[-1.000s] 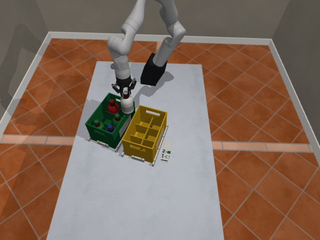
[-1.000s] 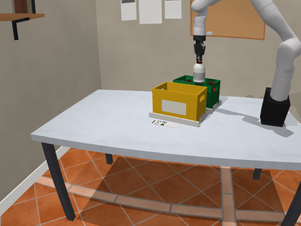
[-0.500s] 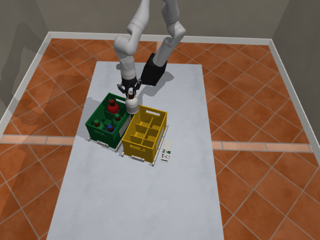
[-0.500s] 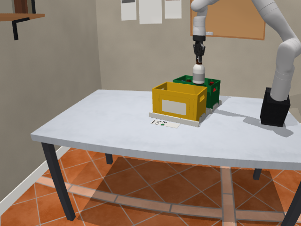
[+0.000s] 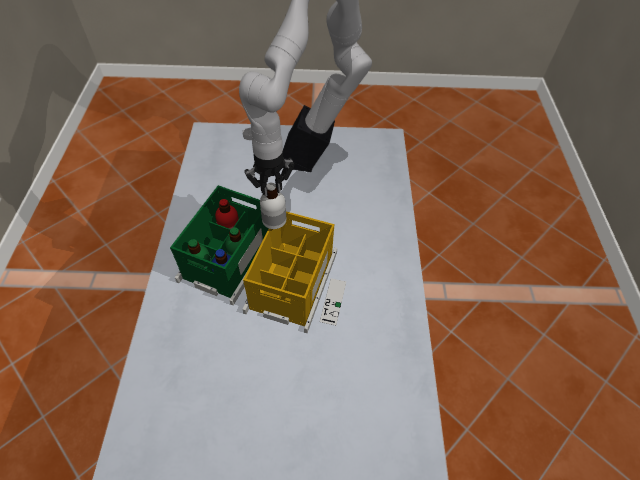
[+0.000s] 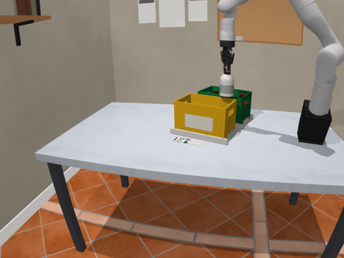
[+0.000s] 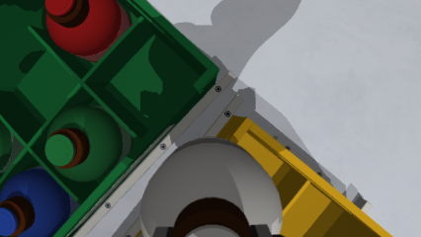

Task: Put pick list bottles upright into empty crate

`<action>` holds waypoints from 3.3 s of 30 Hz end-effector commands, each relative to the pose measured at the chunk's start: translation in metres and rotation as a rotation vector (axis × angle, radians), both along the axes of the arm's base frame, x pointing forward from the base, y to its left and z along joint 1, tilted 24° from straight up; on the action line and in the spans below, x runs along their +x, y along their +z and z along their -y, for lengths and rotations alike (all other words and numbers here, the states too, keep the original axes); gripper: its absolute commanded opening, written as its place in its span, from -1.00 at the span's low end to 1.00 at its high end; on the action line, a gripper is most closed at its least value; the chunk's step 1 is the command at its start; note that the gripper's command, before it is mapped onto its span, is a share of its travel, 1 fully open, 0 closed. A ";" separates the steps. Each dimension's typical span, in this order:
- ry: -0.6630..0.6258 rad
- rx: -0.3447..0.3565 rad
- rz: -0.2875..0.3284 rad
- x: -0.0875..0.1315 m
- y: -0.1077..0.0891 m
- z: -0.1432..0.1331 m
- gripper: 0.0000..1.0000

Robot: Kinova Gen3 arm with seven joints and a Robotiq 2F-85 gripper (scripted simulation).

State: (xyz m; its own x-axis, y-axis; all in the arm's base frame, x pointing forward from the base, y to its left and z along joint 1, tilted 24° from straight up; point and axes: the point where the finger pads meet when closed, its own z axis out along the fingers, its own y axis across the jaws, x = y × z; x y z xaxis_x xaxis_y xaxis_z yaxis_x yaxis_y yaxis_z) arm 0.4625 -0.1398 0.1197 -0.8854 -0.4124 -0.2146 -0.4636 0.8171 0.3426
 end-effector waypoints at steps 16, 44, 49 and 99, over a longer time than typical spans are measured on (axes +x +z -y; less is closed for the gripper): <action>-0.001 -0.001 0.002 -0.001 0.013 -0.028 -0.80; -0.001 -0.001 0.002 0.001 0.017 -0.036 -0.80; -0.001 -0.001 0.002 0.001 0.017 -0.036 -0.80; -0.001 -0.001 0.002 0.002 -0.005 -0.045 -0.80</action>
State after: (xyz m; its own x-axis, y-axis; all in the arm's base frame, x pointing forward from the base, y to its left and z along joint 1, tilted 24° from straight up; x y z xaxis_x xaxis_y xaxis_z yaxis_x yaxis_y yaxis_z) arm 0.4643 -0.0947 0.1148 -0.8854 -0.4124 -0.2145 -0.4636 0.8171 0.3426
